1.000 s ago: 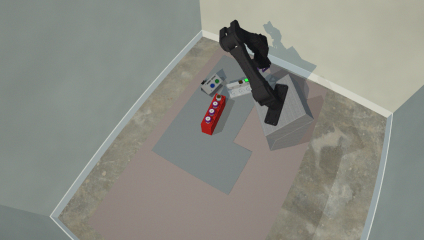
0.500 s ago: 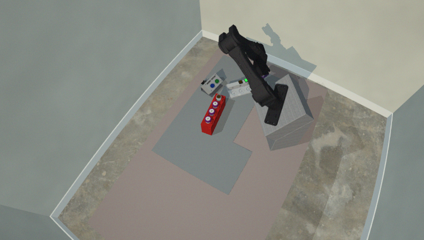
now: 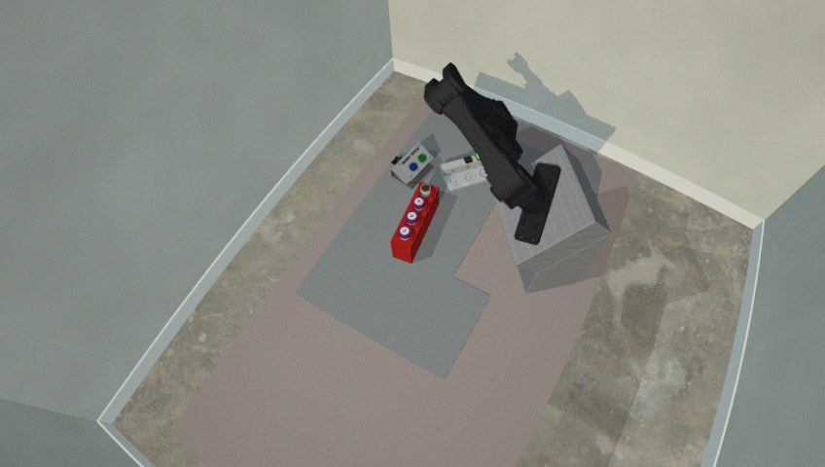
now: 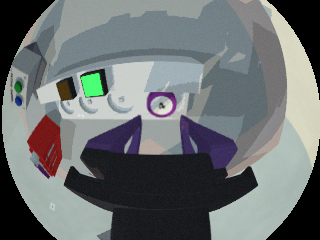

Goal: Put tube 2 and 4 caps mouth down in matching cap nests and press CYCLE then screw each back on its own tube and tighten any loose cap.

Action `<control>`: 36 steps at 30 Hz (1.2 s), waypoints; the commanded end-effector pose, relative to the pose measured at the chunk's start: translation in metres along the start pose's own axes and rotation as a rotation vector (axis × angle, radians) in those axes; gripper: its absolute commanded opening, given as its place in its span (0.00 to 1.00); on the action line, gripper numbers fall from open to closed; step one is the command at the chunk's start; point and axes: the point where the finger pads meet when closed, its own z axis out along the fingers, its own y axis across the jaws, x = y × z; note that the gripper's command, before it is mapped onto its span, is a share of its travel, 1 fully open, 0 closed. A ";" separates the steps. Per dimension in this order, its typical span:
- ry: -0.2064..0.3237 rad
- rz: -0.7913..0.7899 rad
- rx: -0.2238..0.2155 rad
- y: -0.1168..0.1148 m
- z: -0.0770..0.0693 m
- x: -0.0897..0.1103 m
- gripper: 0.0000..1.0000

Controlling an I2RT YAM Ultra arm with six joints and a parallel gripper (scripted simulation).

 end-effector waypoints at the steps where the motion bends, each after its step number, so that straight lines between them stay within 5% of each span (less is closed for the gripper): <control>1: -0.060 0.003 0.004 -0.002 0.000 -0.019 0.47; 36: -0.060 0.003 0.004 -0.002 0.010 -0.019 0.47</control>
